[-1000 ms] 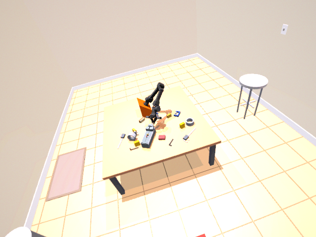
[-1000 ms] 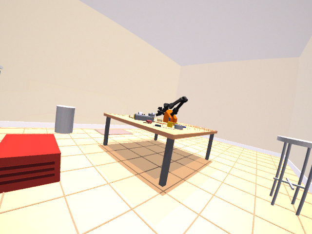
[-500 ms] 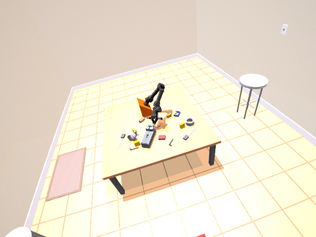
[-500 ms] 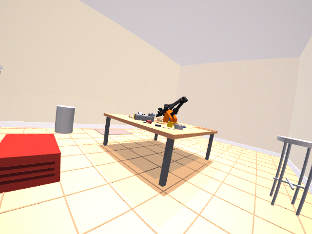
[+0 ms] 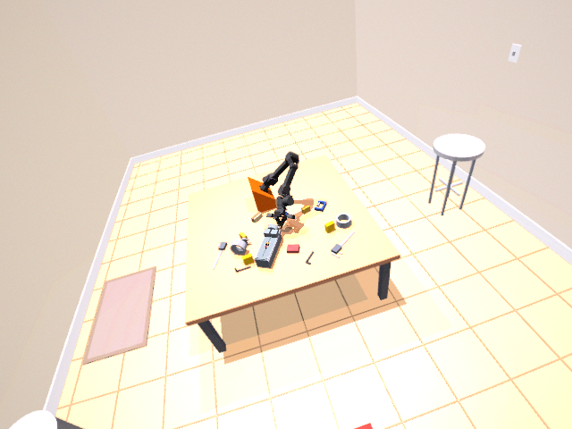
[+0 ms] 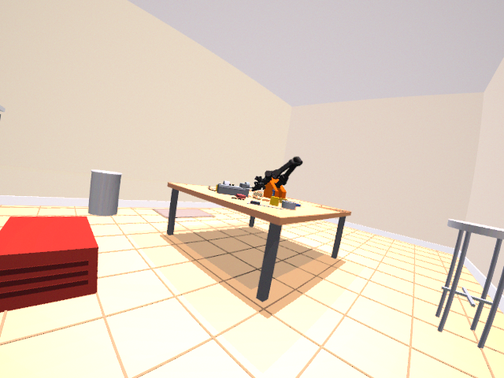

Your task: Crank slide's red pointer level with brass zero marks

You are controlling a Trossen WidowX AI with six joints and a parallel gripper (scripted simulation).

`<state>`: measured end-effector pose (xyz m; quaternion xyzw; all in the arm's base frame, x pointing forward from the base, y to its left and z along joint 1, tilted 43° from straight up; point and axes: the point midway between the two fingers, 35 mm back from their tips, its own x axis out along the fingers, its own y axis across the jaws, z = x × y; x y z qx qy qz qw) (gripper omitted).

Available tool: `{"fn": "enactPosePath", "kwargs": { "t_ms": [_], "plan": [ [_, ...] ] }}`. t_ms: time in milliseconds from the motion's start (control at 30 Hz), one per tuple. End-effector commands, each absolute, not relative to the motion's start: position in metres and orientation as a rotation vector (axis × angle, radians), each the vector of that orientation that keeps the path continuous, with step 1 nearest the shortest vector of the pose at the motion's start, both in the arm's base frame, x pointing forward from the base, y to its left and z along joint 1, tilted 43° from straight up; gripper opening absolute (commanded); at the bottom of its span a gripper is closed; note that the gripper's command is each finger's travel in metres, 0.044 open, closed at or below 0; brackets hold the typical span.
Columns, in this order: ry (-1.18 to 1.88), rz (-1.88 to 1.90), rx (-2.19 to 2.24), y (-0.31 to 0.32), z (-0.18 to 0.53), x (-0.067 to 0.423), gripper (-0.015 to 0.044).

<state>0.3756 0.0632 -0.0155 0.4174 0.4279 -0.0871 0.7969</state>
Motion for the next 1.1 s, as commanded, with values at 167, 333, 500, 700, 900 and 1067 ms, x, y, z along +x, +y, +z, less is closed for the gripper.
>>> {"fn": "enactPosePath", "kwargs": {
  "t_ms": [167, 333, 500, 700, 900, 1067],
  "plan": [
    [0.927, -0.182, 0.895, 0.070, -0.030, 0.373, 0.0000],
    [0.927, -0.182, 0.895, 0.071, -0.036, 0.371, 0.0000],
    [0.927, -0.182, 0.895, 0.070, -0.040, 0.369, 0.0000],
    [0.927, -0.182, 0.895, 0.069, -0.044, 0.367, 0.0000],
    [0.927, -0.182, 0.895, 0.068, -0.047, 0.366, 0.0000],
    [0.927, -0.182, 0.894, 0.068, -0.048, 0.365, 0.0000]
  ]
}}
